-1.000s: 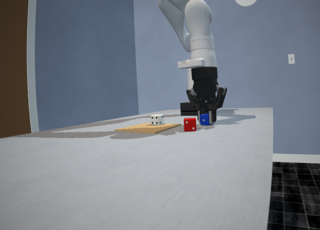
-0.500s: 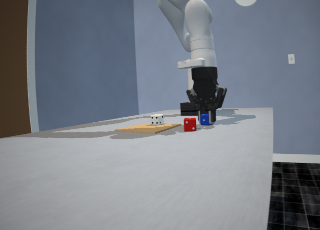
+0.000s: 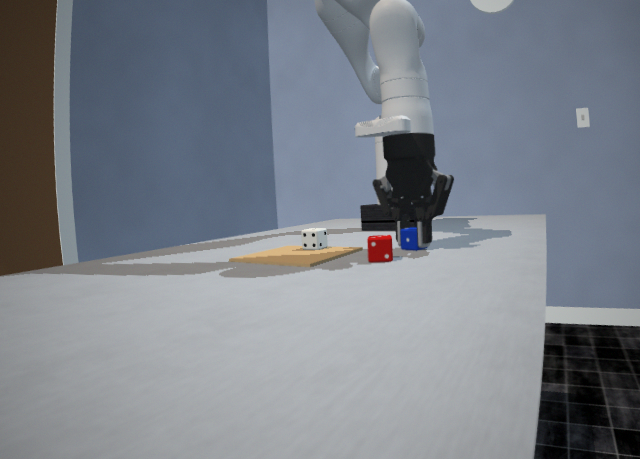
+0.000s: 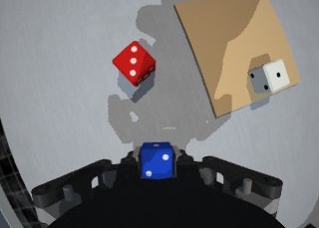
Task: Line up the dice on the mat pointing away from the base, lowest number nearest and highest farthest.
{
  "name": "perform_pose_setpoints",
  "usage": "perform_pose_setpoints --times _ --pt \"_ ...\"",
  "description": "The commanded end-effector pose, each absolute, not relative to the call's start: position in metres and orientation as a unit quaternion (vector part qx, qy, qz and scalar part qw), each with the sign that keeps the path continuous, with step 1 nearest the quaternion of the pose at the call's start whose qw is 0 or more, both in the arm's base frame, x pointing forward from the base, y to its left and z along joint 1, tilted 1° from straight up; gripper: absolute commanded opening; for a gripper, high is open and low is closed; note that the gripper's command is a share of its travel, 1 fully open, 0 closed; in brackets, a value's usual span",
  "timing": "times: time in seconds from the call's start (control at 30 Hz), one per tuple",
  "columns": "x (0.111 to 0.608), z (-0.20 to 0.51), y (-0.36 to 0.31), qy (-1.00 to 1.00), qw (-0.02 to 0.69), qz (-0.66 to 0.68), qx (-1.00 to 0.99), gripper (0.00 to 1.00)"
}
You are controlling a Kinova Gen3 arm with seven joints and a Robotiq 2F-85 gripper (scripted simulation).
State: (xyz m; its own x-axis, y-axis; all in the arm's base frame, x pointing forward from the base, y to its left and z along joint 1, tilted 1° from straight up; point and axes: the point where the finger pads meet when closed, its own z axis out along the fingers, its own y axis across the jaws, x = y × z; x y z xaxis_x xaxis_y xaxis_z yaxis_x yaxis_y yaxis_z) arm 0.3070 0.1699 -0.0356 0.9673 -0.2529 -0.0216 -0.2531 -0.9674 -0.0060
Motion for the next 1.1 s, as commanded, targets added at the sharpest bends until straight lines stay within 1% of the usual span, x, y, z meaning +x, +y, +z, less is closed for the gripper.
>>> perform_pose_setpoints --times 0.0,0.4,1.07 --pt "0.305 -0.037 0.172 0.126 0.008 0.012 -0.992 0.26" --pt "0.305 -0.026 0.172 0.126 0.008 0.011 -0.992 0.26" --pt "0.310 0.050 0.173 0.127 0.010 0.009 -0.992 0.26"
